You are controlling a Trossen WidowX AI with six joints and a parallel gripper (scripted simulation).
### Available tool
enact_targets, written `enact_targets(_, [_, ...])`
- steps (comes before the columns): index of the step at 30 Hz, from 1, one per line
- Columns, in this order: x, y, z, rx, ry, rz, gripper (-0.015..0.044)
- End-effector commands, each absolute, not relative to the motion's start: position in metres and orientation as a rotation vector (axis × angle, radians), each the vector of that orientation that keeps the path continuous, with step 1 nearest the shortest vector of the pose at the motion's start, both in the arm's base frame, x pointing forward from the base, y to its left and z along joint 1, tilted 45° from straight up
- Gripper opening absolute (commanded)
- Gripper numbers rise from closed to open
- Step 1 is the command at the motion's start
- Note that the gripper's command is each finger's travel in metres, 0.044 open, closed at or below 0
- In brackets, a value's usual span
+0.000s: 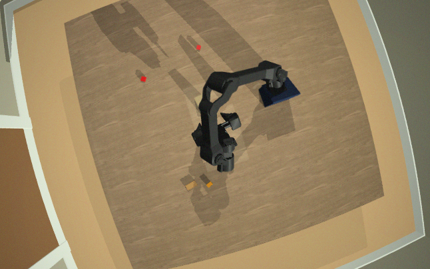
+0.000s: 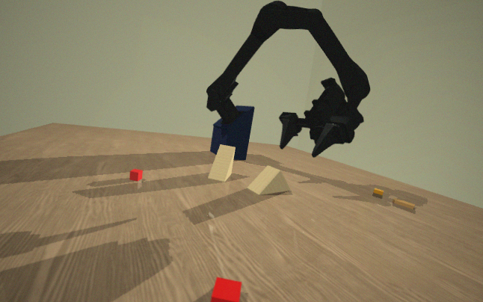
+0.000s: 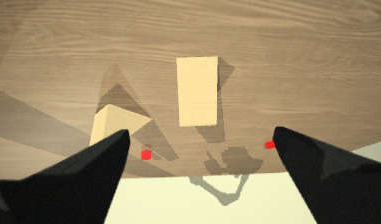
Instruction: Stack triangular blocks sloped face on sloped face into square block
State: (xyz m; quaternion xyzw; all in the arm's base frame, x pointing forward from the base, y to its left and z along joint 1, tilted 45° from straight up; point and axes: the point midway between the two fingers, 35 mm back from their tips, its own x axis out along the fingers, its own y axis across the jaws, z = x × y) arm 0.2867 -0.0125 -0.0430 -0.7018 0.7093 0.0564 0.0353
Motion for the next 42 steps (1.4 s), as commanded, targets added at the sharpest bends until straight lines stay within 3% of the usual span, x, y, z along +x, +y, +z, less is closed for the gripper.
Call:
enact_targets(1, [0.291, -0.017, -0.044, -2.171, 2.173, 0.152, 0.044])
enact_targets(13, [0.288, -0.108, -0.047, -2.216, 2.263, 0.1, 0.044])
enact_targets(18, [0.287, -0.113, -0.047, -2.216, 2.263, 0.092, 0.044])
enact_targets(28, [0.288, -0.112, -0.046, -2.192, 2.272, 0.089, 0.0177])
enact_targets(36, [0.288, -0.112, -0.046, -2.192, 2.272, 0.089, 0.0124])
enact_targets(40, [0.288, -0.112, -0.045, -2.192, 2.272, 0.09, 0.0019])
enact_targets(42, [0.289, -0.108, -0.041, -2.192, 2.267, 0.093, 0.0])
